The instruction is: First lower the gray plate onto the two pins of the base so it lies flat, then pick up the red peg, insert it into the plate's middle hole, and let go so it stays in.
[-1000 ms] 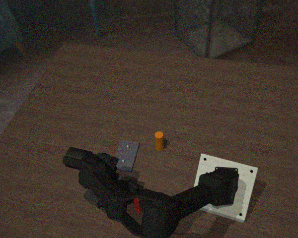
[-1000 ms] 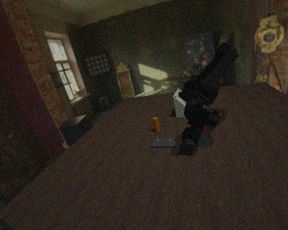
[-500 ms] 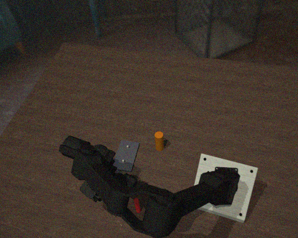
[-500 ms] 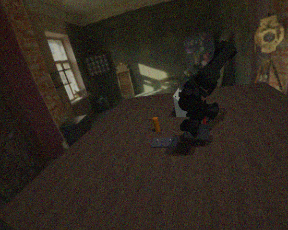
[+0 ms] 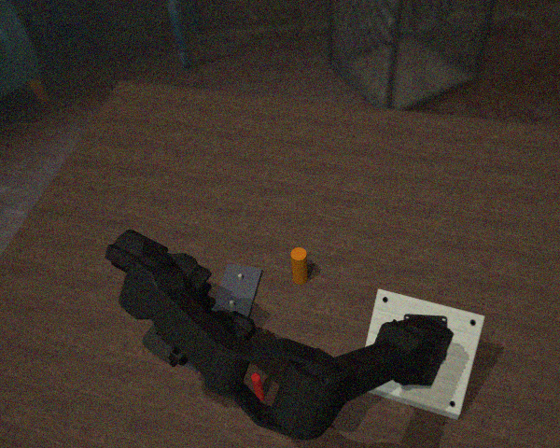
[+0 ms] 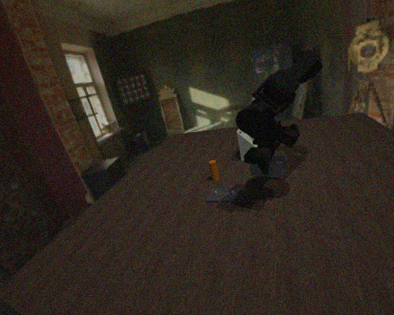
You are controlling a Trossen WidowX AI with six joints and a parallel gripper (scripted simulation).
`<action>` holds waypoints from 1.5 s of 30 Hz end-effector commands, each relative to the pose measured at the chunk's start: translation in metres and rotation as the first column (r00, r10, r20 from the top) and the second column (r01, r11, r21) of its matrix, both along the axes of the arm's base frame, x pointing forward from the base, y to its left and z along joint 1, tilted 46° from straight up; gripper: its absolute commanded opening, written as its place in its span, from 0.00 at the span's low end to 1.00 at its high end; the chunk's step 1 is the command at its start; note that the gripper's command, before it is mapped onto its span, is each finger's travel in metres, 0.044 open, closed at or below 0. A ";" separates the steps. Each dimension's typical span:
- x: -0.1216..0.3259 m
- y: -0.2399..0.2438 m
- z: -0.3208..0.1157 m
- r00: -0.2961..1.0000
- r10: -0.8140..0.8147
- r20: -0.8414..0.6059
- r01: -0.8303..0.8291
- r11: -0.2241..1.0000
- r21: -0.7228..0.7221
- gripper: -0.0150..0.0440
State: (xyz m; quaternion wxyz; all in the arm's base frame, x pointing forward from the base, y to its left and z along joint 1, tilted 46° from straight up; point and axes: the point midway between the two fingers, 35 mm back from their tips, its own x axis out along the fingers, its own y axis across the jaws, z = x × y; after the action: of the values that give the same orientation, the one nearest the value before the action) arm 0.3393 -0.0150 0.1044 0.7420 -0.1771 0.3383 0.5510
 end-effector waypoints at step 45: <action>0.001 -0.062 -0.047 0.987 0.112 0.112 -0.109 0.993 -0.031 0.25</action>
State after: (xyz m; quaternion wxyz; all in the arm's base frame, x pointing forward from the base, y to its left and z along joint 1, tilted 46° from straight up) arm 0.3411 -0.0757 0.0659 0.7295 -0.2313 0.2945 0.5723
